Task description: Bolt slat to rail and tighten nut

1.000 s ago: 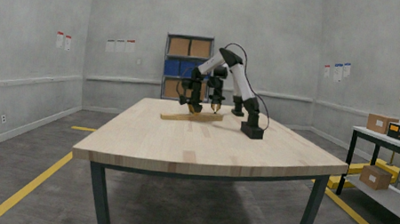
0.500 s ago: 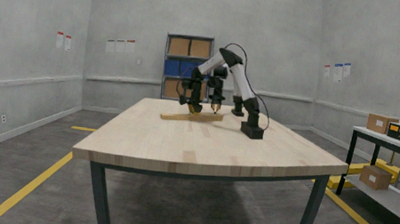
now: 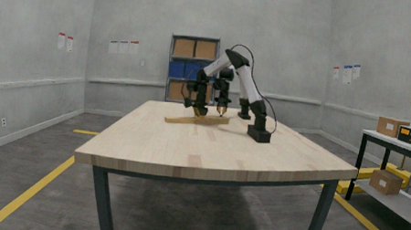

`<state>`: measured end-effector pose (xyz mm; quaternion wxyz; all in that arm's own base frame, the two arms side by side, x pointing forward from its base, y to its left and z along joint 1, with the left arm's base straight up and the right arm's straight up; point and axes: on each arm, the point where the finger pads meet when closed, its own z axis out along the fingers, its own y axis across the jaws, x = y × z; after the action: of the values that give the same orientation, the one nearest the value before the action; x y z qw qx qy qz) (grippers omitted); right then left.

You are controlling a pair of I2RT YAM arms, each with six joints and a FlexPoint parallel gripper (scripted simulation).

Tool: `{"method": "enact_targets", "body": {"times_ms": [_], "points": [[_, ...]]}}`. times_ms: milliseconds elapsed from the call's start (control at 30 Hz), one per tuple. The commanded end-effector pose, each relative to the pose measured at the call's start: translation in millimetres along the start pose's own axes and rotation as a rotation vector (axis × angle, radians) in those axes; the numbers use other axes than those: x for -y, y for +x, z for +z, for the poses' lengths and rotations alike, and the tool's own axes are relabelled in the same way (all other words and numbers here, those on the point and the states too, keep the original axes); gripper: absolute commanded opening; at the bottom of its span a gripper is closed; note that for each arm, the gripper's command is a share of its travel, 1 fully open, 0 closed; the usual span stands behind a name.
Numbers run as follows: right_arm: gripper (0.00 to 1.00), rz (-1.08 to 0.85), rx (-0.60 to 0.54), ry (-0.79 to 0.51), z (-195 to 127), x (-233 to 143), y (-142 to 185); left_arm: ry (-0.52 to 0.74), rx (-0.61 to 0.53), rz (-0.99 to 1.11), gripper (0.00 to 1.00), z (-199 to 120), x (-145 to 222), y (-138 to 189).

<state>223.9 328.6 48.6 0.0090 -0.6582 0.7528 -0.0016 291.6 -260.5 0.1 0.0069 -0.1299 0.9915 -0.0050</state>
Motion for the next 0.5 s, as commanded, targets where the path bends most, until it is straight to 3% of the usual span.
{"method": "enact_targets", "body": {"times_ms": [0,467], "points": [[0.11,0.003,0.015,0.008,-4.9,2.6,-2.0,0.017,0.008,-0.004,0.67,-5.3,4.0,-0.9],[0.11,0.003,0.015,0.008,-4.8,2.5,-2.0,0.017,0.008,-0.004,0.67,-5.3,4.0,-0.9]]}}
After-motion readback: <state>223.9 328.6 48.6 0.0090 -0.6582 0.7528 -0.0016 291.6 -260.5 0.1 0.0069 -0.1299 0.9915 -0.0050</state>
